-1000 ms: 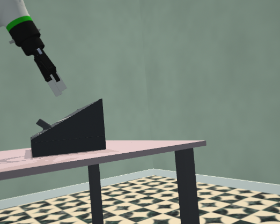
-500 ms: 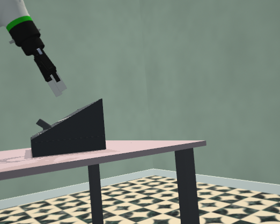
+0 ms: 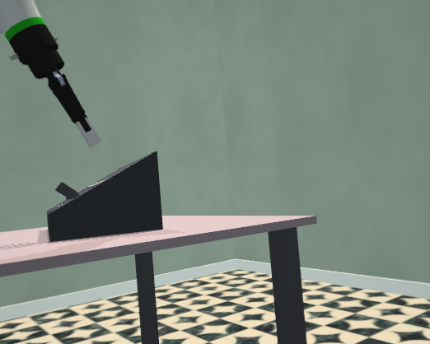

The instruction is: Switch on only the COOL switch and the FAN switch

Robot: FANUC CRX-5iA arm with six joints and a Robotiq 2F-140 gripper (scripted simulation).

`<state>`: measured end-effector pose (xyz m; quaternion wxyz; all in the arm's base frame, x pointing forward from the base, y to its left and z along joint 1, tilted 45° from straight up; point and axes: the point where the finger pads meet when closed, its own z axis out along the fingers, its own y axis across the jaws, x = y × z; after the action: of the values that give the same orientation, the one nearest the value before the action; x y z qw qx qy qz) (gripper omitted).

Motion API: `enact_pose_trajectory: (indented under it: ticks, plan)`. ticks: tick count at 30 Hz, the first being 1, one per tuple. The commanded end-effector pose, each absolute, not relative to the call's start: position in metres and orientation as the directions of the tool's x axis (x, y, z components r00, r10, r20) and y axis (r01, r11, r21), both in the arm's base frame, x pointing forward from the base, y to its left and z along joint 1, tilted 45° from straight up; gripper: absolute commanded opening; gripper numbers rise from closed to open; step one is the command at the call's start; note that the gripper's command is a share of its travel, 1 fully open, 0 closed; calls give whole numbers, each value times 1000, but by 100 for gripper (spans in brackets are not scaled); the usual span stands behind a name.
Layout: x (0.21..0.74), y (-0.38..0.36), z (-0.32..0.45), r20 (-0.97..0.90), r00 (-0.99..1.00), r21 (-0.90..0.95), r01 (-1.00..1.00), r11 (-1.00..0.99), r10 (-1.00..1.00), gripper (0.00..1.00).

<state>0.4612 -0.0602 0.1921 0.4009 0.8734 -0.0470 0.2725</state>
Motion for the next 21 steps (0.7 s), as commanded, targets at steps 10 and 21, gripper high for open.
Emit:
enact_pose_trajectory:
  ticks: [10,21]
  plan:
    - [440,-26,217,514,847,675,-301,-674,136,0]
    - [430,0,186,508,850,670,-289,-683,138,0]
